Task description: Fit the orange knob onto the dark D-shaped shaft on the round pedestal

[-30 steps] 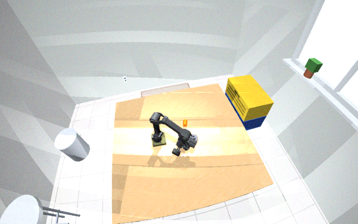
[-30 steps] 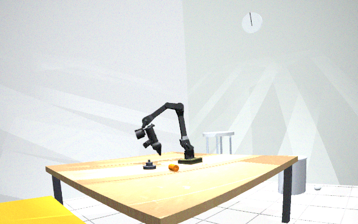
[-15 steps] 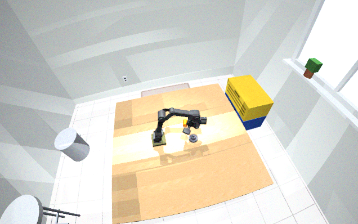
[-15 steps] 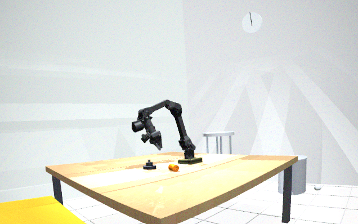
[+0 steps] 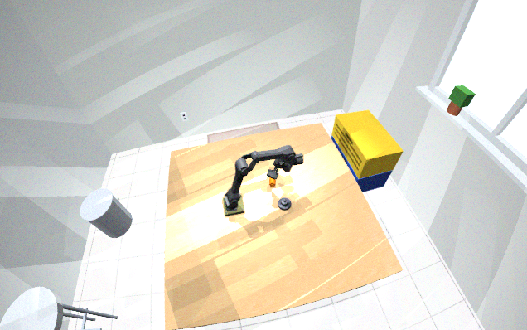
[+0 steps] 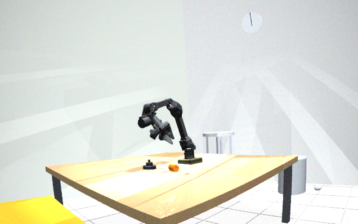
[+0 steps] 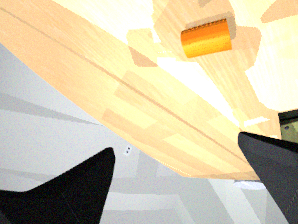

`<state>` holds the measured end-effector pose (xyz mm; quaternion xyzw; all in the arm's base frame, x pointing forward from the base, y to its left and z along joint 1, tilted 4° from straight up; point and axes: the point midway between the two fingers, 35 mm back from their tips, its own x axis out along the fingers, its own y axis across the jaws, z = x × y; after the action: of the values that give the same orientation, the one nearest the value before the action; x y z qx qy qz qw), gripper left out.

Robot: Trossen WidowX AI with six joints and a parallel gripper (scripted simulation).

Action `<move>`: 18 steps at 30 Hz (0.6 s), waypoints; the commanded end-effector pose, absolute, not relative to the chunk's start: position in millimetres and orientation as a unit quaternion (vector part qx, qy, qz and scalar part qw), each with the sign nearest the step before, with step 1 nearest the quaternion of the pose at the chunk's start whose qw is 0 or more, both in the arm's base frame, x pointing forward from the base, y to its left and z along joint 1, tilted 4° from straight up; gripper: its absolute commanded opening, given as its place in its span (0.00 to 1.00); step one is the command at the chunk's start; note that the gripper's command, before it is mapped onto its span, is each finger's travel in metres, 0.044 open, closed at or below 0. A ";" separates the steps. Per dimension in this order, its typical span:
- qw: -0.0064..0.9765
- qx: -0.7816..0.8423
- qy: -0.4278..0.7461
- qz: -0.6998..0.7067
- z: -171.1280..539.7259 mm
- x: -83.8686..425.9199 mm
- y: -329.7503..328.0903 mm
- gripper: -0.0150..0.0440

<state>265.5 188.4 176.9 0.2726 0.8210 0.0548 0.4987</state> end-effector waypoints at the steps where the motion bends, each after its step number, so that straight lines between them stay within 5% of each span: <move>1: 0.534 0.201 0.814 0.110 176.8 261.6 196.1 1.00; 7: 0.610 -0.145 0.713 0.314 176.0 253.3 203.5 1.00; 13: 0.536 -0.473 0.537 0.449 189.2 253.1 212.8 1.00; 18: 0.519 -0.506 0.514 0.458 191.7 253.3 214.2 1.00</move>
<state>251.0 201.8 169.5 -0.0566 0.7592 0.2640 0.5922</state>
